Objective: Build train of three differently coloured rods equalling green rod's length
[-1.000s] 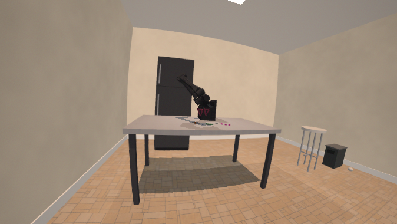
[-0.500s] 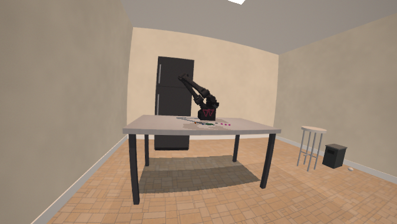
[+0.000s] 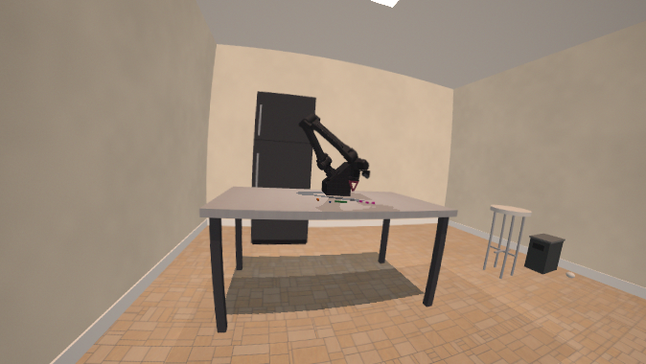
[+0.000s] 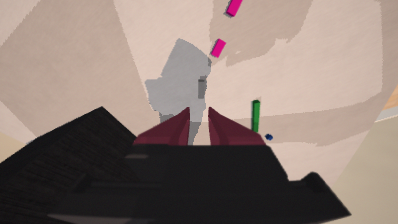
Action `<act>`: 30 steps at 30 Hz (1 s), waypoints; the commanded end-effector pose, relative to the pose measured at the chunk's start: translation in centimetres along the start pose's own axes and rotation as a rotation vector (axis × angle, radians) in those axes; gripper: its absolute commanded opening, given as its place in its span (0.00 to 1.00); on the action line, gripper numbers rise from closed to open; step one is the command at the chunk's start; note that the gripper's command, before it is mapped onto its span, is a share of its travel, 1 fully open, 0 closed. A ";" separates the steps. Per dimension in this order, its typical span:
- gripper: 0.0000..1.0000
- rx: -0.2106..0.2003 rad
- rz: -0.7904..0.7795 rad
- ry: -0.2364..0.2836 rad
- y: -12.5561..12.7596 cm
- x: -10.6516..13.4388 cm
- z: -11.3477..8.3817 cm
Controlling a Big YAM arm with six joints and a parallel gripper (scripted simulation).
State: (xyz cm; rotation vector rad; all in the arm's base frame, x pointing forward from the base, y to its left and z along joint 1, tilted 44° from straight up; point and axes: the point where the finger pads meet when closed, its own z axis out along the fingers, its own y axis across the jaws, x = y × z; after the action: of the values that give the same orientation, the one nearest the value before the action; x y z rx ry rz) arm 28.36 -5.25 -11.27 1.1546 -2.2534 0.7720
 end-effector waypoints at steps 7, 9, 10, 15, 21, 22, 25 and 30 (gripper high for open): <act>0.23 0.023 0.029 -0.024 -0.8 -0.7 -1.0; 0.23 0.025 0.033 -0.028 -0.9 -0.7 -1.1; 0.23 0.025 0.033 -0.028 -0.9 -0.7 -1.1; 0.23 0.025 0.033 -0.028 -0.9 -0.7 -1.1; 0.23 0.025 0.033 -0.028 -0.9 -0.7 -1.1; 0.23 0.025 0.033 -0.028 -0.9 -0.7 -1.1; 0.23 0.025 0.033 -0.028 -0.9 -0.7 -1.1; 0.23 0.025 0.034 -0.028 -0.9 -0.7 -1.1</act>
State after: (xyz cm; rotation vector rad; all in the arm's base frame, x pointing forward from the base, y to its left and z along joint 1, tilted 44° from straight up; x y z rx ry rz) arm 28.70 -5.25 -11.03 1.1454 -2.2701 0.7806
